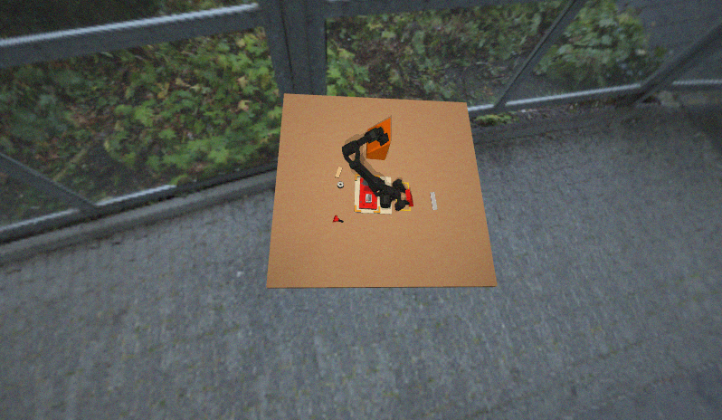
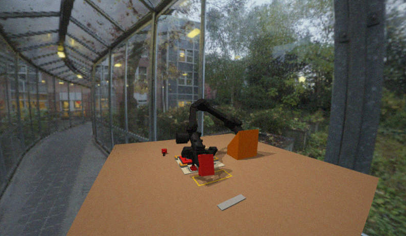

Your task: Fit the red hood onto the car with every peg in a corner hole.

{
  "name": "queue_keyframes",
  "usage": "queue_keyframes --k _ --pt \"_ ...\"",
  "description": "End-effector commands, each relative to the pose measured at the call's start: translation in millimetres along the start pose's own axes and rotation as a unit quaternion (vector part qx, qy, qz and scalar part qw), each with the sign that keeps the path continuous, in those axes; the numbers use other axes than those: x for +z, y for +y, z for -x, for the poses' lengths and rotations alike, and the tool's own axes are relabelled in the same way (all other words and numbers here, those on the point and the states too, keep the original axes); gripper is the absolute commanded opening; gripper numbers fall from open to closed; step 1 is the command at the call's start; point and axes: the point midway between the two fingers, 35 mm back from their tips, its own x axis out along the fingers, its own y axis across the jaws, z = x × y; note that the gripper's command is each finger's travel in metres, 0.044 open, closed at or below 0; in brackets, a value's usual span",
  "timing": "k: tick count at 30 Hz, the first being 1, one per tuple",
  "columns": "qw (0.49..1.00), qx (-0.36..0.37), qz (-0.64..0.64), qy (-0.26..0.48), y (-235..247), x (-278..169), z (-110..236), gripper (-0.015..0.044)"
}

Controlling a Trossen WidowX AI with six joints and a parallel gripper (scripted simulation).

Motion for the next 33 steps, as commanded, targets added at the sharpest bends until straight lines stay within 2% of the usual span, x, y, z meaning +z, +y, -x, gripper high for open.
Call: queue_keyframes --k 1,5,6,22,27,33 --pt "0.997 -0.016 -0.064 -0.026 -17 45 -5 0.0" --pt "0.999 -0.01 -0.042 -0.017 -10 30 -4 0.0" --pt "1.0 0.001 0.0 0.0 1 0 1 0.0026" --pt "1.0 0.001 0.0 0.0 1 0 1 0.044" --pt "1.0 -0.002 -0.013 -0.005 7 -8 23 0.044" --pt "0.998 -0.014 -0.062 -0.023 15 -39 112 0.044"
